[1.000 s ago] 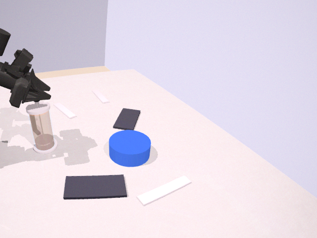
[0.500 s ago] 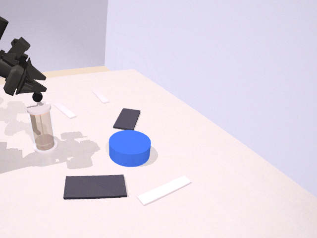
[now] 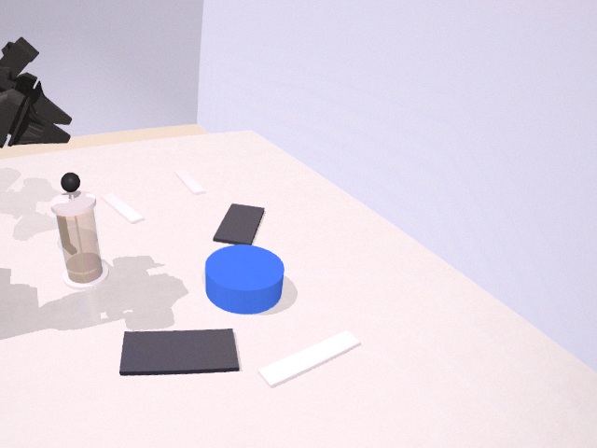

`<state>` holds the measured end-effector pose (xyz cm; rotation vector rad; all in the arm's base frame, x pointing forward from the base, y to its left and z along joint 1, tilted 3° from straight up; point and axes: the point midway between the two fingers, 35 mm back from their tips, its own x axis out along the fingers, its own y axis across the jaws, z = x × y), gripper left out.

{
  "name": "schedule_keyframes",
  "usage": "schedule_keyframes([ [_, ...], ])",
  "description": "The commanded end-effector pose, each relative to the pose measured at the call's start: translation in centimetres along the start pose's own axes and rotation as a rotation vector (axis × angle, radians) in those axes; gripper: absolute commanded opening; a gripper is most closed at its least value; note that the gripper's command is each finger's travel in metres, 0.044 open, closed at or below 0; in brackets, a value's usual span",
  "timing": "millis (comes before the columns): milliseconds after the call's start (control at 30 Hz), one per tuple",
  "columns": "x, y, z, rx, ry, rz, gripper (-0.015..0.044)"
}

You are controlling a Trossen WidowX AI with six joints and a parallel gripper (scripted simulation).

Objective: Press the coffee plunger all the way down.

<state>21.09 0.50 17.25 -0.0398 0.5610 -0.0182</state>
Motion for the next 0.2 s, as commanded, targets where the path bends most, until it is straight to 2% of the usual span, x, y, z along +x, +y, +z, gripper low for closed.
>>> schedule_keyframes([
  [0,-0.22,-0.08,0.15,0.007,-0.007,-0.005,0.0440],
  [167,-0.22,-0.08,0.15,0.007,-0.007,-0.005,0.0440],
])
